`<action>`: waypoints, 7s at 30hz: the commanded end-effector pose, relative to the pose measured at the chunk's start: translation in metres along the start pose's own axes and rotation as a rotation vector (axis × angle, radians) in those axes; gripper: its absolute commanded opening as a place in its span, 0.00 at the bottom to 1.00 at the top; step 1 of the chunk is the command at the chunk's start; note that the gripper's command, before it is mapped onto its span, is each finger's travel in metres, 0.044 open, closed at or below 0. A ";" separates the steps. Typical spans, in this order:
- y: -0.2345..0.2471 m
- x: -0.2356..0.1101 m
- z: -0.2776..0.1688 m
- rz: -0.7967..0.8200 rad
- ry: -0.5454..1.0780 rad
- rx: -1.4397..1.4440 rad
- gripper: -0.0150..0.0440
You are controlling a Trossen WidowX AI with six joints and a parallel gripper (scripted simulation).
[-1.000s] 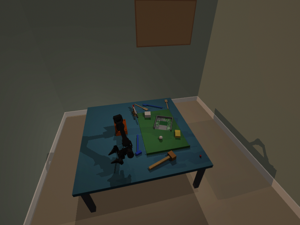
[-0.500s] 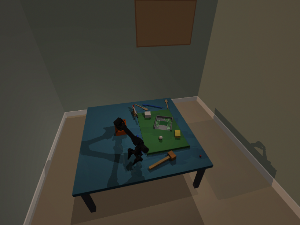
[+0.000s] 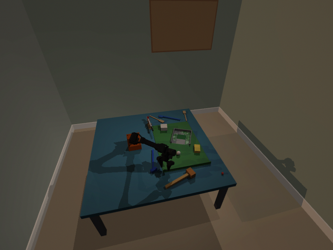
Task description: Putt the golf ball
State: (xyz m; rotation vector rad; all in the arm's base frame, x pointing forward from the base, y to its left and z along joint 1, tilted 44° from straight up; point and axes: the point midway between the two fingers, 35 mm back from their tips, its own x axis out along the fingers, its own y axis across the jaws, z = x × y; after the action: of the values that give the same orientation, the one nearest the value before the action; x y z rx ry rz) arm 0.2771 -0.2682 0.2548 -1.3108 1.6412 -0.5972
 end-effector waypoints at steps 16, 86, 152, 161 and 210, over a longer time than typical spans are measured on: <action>0.144 -0.130 0.207 0.117 -0.533 -0.419 1.00; 0.483 -0.232 0.218 0.276 -0.704 -1.127 1.00; 0.320 -0.285 0.171 0.405 -0.540 -0.431 0.25; 0.267 -0.261 0.147 0.443 -0.448 -0.108 0.25; 0.166 -0.138 0.030 0.439 -0.130 0.916 0.25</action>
State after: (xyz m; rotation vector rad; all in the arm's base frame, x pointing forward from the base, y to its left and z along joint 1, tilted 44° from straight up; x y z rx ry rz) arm 0.2238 -0.0789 0.1579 -0.2912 1.2348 -0.8252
